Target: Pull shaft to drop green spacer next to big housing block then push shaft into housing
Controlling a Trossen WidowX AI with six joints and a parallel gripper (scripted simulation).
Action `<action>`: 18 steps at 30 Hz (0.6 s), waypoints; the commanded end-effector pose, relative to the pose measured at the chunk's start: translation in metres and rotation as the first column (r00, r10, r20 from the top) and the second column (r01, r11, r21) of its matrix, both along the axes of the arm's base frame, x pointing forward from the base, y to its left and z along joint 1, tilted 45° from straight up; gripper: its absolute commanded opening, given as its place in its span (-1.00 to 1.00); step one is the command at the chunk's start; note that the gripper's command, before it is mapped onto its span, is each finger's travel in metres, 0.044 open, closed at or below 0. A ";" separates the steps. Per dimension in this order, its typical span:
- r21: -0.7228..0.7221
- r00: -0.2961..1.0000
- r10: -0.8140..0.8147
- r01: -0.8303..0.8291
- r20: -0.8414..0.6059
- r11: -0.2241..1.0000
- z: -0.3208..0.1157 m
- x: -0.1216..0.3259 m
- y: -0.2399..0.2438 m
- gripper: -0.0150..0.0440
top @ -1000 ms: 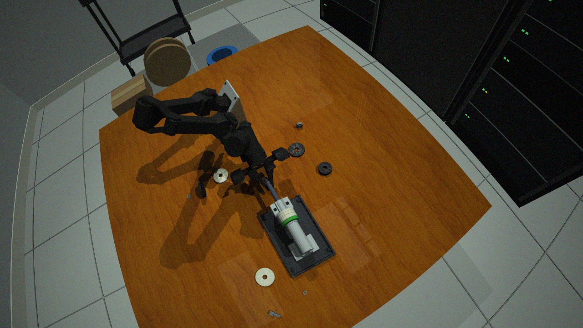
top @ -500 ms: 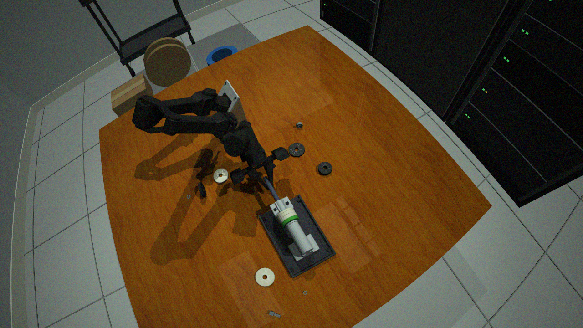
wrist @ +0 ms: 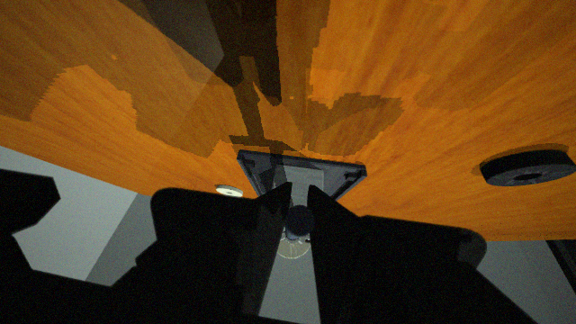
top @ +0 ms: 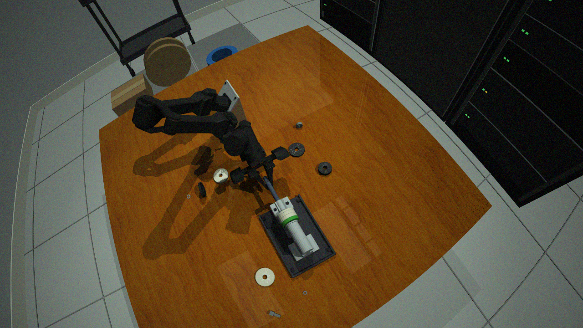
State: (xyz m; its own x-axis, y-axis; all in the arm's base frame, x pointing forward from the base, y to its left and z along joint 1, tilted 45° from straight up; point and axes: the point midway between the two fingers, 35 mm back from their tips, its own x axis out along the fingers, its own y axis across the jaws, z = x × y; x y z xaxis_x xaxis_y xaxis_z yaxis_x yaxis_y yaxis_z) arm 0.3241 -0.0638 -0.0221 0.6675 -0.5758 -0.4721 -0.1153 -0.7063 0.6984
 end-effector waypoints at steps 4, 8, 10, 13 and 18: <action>0.001 1.000 -0.001 0.001 0.001 1.000 0.000 -0.002 0.000 -0.49; 0.001 1.000 -0.001 0.001 0.001 1.000 0.000 -0.002 0.000 -0.49; 0.001 1.000 -0.001 0.001 0.001 1.000 0.000 -0.003 0.000 -0.49; 0.001 1.000 -0.001 0.001 0.001 1.000 0.000 -0.003 0.000 -0.49; 0.001 1.000 -0.001 0.001 0.001 1.000 0.000 -0.004 0.000 -0.49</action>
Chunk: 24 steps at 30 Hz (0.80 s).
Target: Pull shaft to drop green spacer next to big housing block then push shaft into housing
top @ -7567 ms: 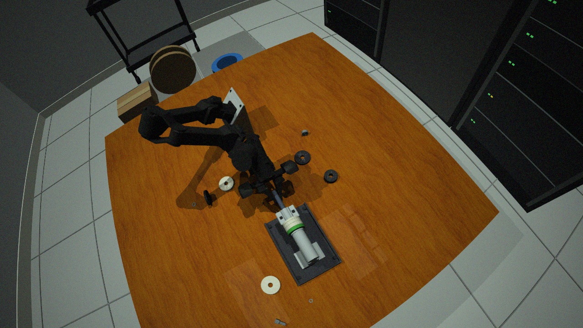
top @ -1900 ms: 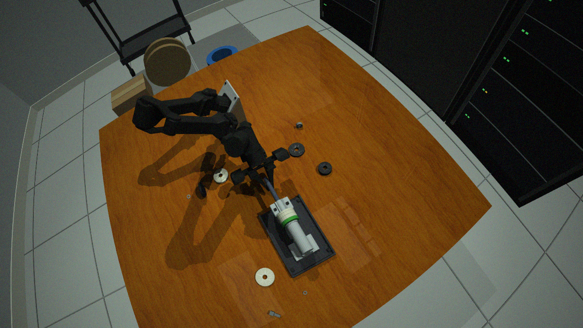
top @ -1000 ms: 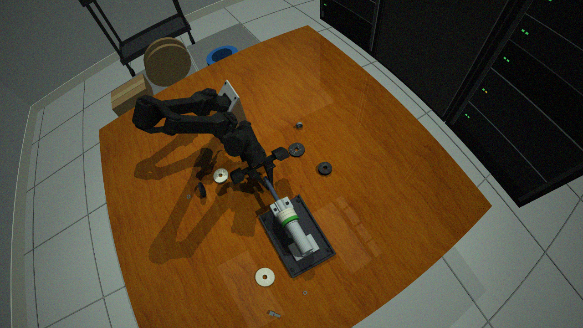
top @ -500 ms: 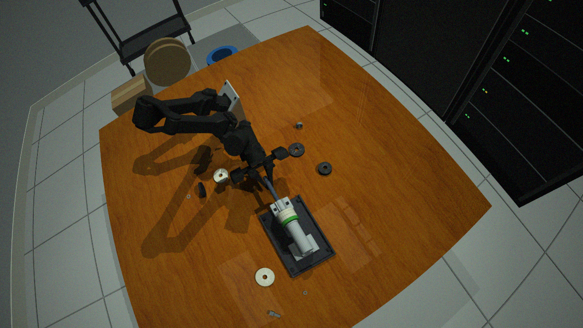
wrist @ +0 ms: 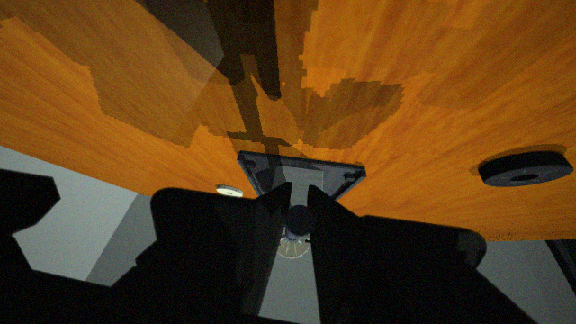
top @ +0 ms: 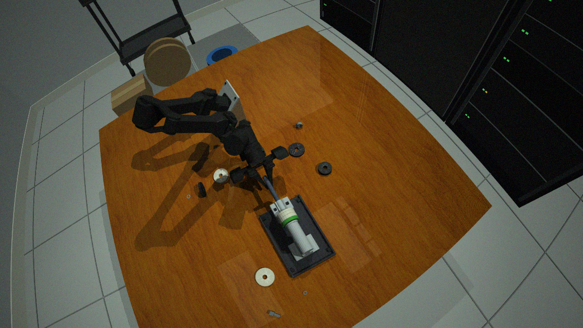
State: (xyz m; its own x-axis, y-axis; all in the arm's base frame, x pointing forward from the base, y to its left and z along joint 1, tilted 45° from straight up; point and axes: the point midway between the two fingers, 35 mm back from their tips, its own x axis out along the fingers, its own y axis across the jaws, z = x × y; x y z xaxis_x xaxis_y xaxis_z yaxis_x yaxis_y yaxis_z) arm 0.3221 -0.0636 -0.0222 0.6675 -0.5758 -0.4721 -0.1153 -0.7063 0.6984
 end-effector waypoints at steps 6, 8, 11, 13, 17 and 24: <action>0.001 1.000 -0.001 0.001 0.001 1.000 0.000 -0.002 0.000 -0.49; 0.001 1.000 -0.001 0.001 0.001 1.000 0.000 -0.002 0.000 -0.49; 0.001 1.000 -0.001 0.001 0.001 1.000 0.000 -0.003 0.000 -0.49; 0.001 1.000 -0.001 0.001 0.001 1.000 0.000 -0.003 0.000 -0.49; 0.001 1.000 -0.001 0.001 0.001 1.000 0.000 -0.003 0.000 -0.49; 0.001 1.000 -0.001 0.001 0.001 1.000 0.000 -0.004 0.001 -0.49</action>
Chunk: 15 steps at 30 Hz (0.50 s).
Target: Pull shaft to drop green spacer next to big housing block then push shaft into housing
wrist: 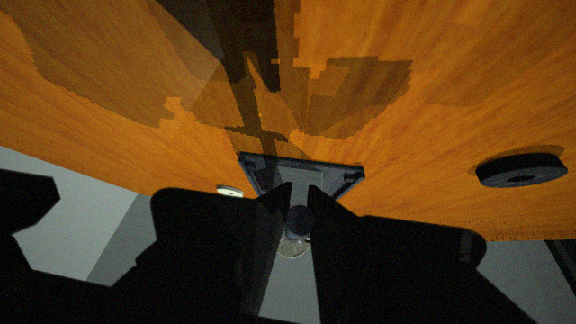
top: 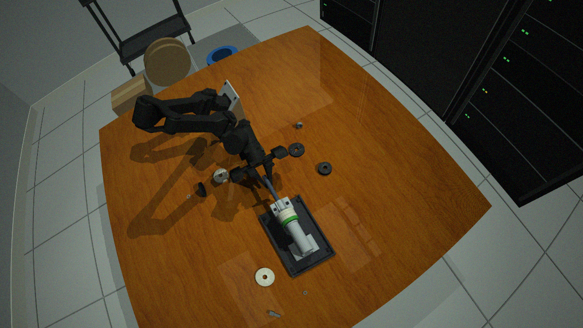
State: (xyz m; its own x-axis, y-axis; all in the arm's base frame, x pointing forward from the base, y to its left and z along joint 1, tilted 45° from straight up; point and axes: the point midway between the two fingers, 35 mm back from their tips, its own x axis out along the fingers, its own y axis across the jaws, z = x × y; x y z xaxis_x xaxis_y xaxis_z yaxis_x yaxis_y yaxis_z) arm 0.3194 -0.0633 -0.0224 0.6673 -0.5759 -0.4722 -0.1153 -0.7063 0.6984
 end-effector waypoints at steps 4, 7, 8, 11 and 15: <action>0.001 1.000 -0.001 0.001 0.001 1.000 0.000 -0.002 0.000 -0.49; 0.001 1.000 -0.001 0.001 0.001 1.000 0.000 -0.002 0.000 -0.49; 0.001 1.000 -0.001 0.001 0.001 1.000 0.000 -0.002 0.000 -0.49; 0.001 1.000 -0.001 0.001 0.001 1.000 0.000 -0.003 0.000 -0.49; 0.001 1.000 -0.001 0.001 0.001 1.000 0.000 -0.003 0.000 -0.49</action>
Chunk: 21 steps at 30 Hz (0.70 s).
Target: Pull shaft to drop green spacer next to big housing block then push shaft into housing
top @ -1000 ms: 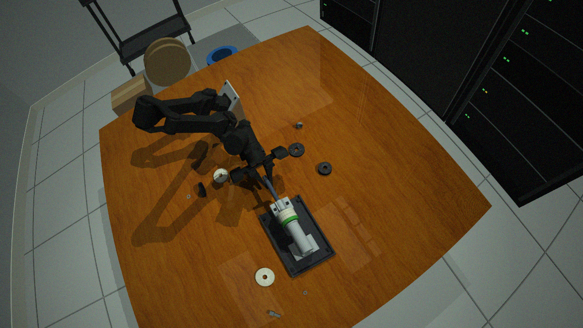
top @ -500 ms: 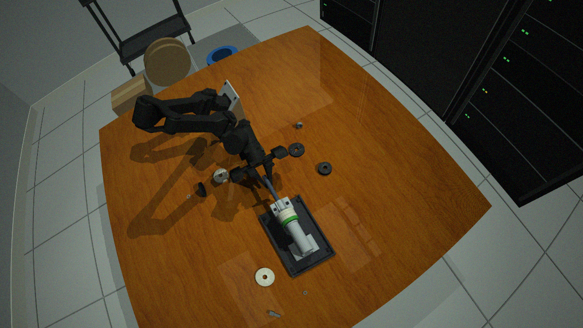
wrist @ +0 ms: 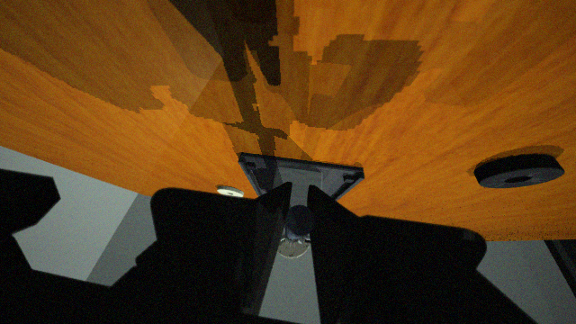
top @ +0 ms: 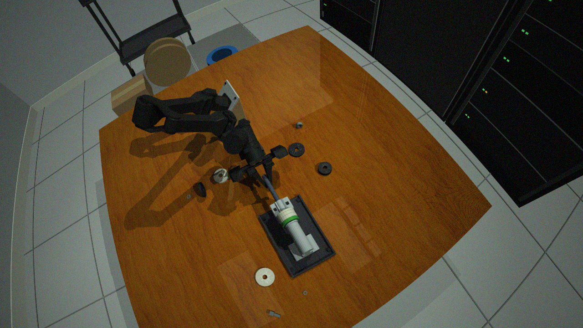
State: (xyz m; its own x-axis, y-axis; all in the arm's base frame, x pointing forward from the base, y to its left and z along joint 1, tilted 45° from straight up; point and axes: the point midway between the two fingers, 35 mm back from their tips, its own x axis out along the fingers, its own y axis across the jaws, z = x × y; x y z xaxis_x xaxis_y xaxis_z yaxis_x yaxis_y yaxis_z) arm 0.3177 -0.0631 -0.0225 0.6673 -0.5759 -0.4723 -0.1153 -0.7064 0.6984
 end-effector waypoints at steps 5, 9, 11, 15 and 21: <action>0.001 1.000 -0.001 0.001 0.001 1.000 0.000 -0.002 0.000 -0.49; 0.001 1.000 -0.001 0.001 0.001 1.000 0.000 -0.003 0.000 -0.49; 0.001 1.000 -0.001 0.001 0.001 1.000 0.000 -0.003 0.000 -0.49; 0.001 1.000 -0.001 0.001 0.001 1.000 0.000 -0.003 0.000 -0.49; 0.001 1.000 -0.001 0.001 0.001 1.000 0.000 -0.004 0.000 -0.49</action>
State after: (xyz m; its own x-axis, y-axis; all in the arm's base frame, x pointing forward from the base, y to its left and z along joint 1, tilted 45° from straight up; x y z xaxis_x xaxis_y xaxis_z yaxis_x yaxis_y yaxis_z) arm 0.3154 -0.0628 -0.0226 0.6672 -0.5759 -0.4724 -0.1153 -0.7064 0.6984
